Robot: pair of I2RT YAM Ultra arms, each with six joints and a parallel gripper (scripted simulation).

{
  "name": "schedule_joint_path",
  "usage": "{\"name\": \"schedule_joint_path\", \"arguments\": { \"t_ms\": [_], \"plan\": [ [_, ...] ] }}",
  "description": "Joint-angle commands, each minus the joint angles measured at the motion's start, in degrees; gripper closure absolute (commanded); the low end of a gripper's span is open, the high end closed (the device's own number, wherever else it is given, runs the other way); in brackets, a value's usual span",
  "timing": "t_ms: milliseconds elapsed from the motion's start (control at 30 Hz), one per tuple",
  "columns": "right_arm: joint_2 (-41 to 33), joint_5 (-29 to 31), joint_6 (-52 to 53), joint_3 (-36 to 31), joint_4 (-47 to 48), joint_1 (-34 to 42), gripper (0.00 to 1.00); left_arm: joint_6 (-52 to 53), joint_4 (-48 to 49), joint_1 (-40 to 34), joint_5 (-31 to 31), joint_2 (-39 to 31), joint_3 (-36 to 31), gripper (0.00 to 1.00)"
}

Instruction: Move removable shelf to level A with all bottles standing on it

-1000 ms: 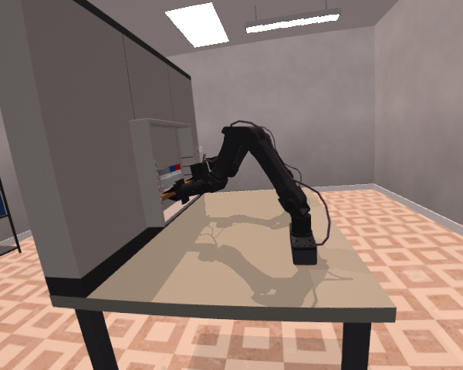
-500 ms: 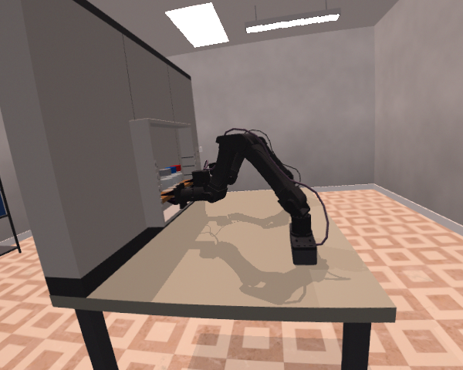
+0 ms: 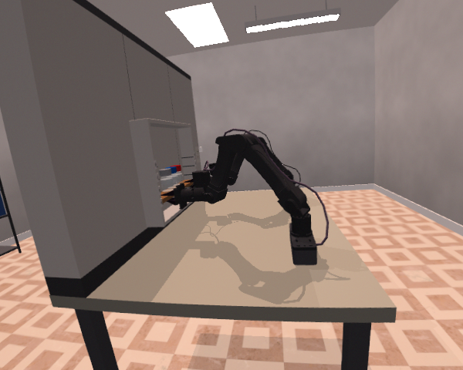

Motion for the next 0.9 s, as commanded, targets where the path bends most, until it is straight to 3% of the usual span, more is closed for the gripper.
{"name": "schedule_joint_path", "arguments": {
  "t_ms": [0, 467, 867],
  "plan": [
    [0.1, -0.4, -0.1, 0.2, 0.9, -0.6, 1.00, 0.5, 0.2, 0.3, 0.6, 0.9, 1.7, 1.00],
    [0.5, -0.4, -0.1, 0.1, 1.4, -0.6, 1.00, 0.5, 0.7, 0.3, 0.6, 1.3, 1.6, 1.00],
    [0.5, -0.4, -0.1, 0.1, 1.4, -0.6, 0.73, 0.5, 0.7, 0.3, 0.6, 1.3, 1.7, 0.73]
  ]
}}
